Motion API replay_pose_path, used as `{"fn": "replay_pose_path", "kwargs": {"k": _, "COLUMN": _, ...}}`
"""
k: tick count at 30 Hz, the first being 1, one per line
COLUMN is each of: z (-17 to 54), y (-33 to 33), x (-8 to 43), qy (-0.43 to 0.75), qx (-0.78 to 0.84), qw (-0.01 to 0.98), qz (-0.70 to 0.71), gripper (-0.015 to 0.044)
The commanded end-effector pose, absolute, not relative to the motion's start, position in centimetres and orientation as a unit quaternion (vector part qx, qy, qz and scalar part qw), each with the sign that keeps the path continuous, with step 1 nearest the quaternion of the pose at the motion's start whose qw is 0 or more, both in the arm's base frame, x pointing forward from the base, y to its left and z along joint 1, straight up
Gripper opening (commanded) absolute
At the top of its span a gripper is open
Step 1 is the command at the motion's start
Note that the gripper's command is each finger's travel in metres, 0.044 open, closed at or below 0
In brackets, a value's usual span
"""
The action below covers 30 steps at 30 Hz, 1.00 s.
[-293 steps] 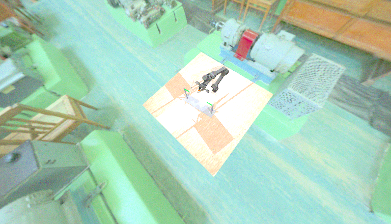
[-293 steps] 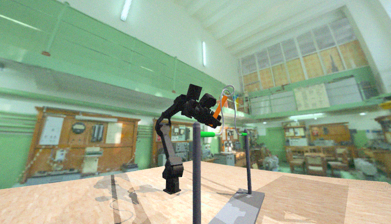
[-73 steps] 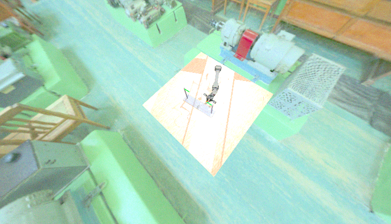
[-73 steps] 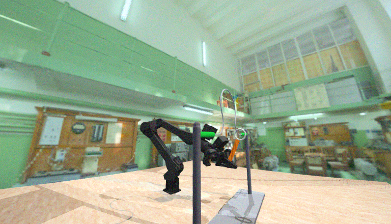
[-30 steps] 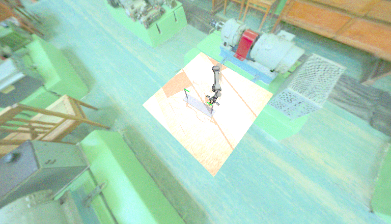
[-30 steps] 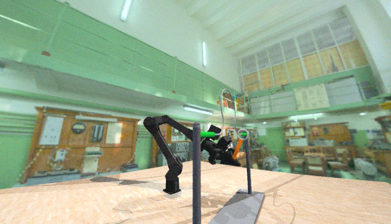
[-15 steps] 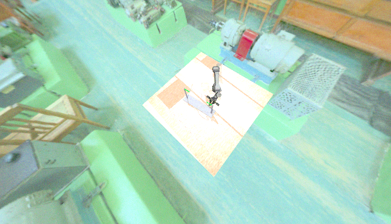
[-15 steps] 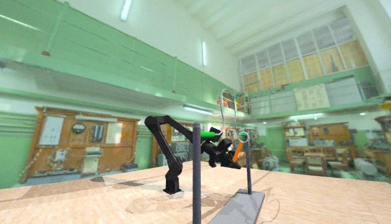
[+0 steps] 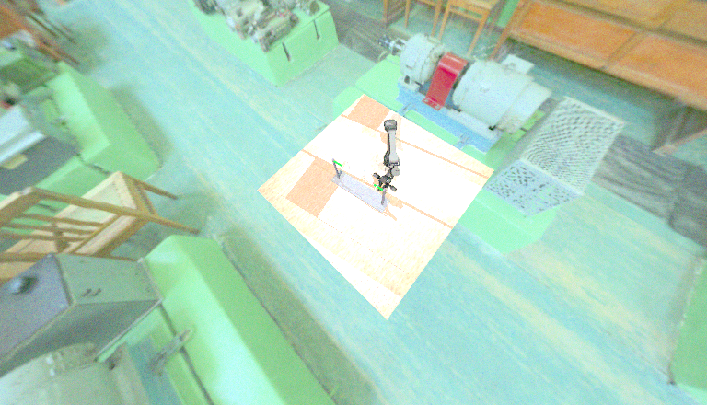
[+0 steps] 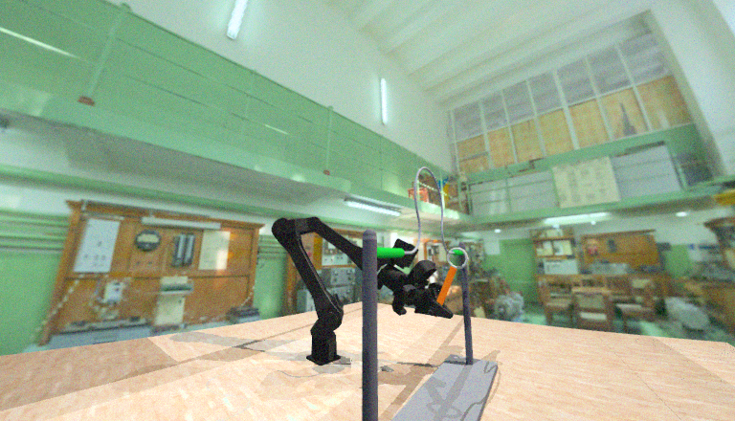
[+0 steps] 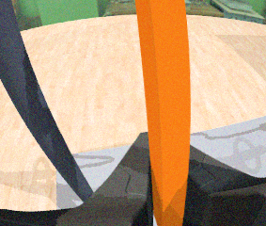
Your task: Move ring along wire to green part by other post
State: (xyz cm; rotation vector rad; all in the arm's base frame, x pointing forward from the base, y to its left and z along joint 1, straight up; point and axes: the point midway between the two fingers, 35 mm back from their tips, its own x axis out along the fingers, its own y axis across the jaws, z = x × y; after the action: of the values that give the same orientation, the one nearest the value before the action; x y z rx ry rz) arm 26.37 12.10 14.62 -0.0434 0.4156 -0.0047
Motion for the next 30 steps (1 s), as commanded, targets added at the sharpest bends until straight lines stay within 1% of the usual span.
{"fn": "replay_pose_path", "kwargs": {"k": 1, "z": 14.6, "y": 12.1, "x": 26.4, "qy": 0.206, "qx": -0.022, "qw": 0.978, "qz": -0.002, "gripper": -0.0124}}
{"fn": "replay_pose_path", "kwargs": {"k": 12, "z": 14.7, "y": 12.1, "x": 26.2, "qy": 0.207, "qx": -0.021, "qw": 0.978, "qz": -0.002, "gripper": 0.0160}}
{"fn": "replay_pose_path", "kwargs": {"k": 30, "z": 16.5, "y": 12.1, "x": 21.8, "qy": 0.208, "qx": -0.020, "qw": 0.978, "qz": -0.004, "gripper": 0.0160}}
